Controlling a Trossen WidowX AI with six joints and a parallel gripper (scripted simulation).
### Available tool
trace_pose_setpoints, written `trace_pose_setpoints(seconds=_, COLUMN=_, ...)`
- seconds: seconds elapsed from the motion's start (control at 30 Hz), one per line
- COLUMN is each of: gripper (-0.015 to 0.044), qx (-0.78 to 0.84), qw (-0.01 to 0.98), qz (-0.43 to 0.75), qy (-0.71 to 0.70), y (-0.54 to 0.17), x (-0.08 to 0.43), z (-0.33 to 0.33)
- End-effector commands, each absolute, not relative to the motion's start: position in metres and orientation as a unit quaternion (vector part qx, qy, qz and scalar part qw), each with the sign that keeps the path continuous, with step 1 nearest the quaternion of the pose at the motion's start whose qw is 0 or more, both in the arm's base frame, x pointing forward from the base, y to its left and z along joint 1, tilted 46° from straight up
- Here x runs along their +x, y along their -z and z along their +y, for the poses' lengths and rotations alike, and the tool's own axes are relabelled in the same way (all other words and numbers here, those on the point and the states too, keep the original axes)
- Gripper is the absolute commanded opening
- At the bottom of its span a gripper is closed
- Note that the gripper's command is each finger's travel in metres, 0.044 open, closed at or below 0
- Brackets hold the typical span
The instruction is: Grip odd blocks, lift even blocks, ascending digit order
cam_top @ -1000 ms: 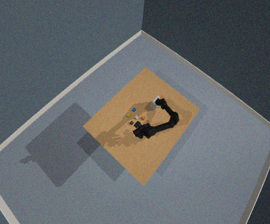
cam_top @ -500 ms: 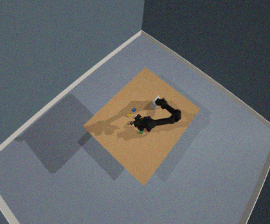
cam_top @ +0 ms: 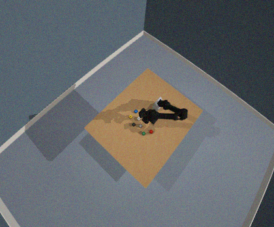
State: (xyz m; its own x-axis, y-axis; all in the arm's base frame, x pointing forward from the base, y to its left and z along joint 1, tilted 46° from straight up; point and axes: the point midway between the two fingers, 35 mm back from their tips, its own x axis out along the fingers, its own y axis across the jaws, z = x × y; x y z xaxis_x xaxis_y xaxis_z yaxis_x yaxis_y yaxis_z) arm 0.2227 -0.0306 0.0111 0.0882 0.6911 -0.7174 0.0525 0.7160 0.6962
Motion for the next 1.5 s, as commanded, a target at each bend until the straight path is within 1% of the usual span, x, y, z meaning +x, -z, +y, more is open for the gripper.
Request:
trace_pose_setpoints(seconds=0.0, gripper=0.0304, qx=0.301, qw=0.666, qz=0.638, qy=-0.242, y=0.019, x=0.217, z=0.006)
trace_pose_setpoints(seconds=0.1, gripper=0.0383, qx=0.301, qw=0.666, qz=0.638, qy=-0.242, y=0.021, x=0.217, z=0.008)
trace_pose_setpoints(seconds=0.13, gripper=0.0400, qx=0.301, qw=0.666, qz=0.638, qy=-0.242, y=0.021, x=0.217, z=0.008)
trace_pose_setpoints(seconds=1.0, gripper=0.0400, qx=0.302, qw=0.666, qz=0.637, qy=-0.243, y=0.046, x=0.219, z=0.034)
trace_pose_setpoints(seconds=1.33, gripper=0.0138, qx=0.302, qw=0.666, qz=0.637, qy=-0.243, y=0.046, x=0.219, z=0.034)
trace_pose_setpoints(seconds=1.37, gripper=0.0120, qx=0.302, qw=0.666, qz=0.637, qy=-0.243, y=0.046, x=0.219, z=0.034)
trace_pose_setpoints(seconds=1.47, gripper=0.0120, qx=0.302, qw=0.666, qz=0.637, qy=-0.243, y=0.046, x=0.219, z=0.034)
